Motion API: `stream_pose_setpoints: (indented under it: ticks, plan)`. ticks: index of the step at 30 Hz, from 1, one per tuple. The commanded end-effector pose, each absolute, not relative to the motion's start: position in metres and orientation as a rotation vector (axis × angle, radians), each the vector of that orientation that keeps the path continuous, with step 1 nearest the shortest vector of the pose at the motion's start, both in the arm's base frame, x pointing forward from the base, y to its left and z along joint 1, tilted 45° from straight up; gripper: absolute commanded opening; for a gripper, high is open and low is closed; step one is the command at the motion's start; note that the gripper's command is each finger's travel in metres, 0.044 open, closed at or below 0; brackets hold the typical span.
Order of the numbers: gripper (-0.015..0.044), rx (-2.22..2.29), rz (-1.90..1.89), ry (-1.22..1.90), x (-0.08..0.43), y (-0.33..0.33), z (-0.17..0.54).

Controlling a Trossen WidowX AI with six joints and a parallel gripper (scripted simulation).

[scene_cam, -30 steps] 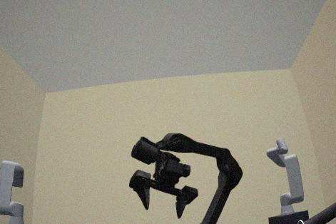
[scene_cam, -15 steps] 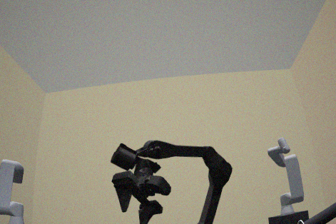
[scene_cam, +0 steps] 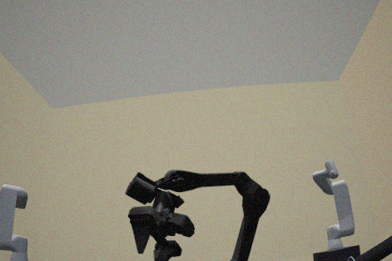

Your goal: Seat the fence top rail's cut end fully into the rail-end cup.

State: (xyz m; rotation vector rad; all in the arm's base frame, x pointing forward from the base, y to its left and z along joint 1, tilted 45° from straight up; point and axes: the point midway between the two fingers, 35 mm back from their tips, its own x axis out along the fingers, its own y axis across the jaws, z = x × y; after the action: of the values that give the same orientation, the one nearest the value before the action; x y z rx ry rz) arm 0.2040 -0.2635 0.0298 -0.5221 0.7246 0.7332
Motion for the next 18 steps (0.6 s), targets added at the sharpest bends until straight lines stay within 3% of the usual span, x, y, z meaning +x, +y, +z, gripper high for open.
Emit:
stream_pose_setpoints:
  ticks: [1,18]
  plan:
    - [0.044,-0.513,0.737,0.724,0.205,-0.246,0.013]
    - [0.044,-0.514,0.737,0.725,0.215,-0.239,-0.002]
